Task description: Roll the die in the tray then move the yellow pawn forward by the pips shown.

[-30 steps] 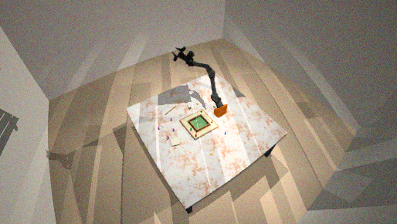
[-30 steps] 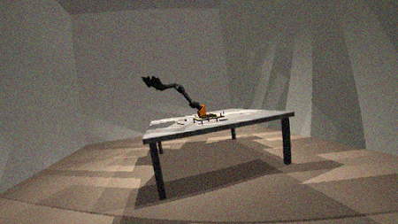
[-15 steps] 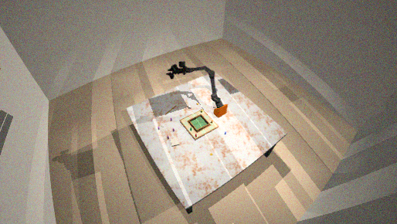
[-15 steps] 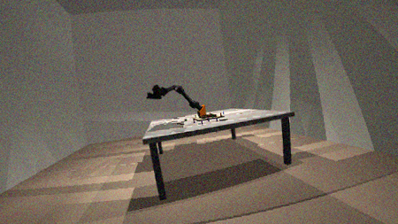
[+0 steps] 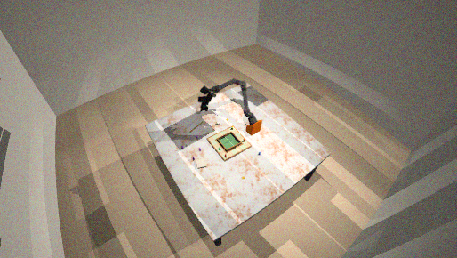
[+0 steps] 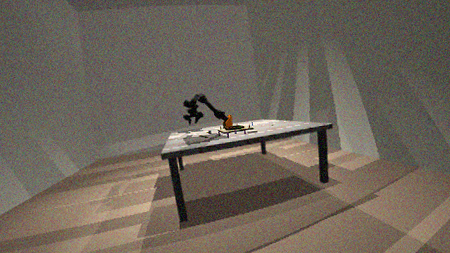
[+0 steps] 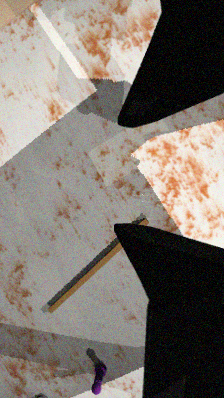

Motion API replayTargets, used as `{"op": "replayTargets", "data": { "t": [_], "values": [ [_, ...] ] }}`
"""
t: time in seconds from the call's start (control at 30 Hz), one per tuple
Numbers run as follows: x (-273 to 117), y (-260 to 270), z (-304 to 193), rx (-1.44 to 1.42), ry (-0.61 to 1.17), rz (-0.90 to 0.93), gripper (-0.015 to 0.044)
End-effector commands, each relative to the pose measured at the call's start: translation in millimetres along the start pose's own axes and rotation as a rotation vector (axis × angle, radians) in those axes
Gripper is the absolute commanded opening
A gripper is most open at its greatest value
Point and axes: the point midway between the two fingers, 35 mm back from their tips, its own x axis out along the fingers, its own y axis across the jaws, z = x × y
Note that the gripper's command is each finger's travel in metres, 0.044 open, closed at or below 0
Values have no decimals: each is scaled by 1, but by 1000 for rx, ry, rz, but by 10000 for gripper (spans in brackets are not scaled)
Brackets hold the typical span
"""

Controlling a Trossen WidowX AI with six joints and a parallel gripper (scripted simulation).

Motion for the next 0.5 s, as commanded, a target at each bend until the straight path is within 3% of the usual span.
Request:
{"op": "replayTargets", "data": {
  "t": [0.0, 0.23, 0.47],
  "values": [
    [1, 43, -61, -76, 232, 42, 275],
    [-24, 85, -154, -301, 562, 33, 275],
    [-28, 87, -162, -333, 593, 26, 275]
  ]
}}
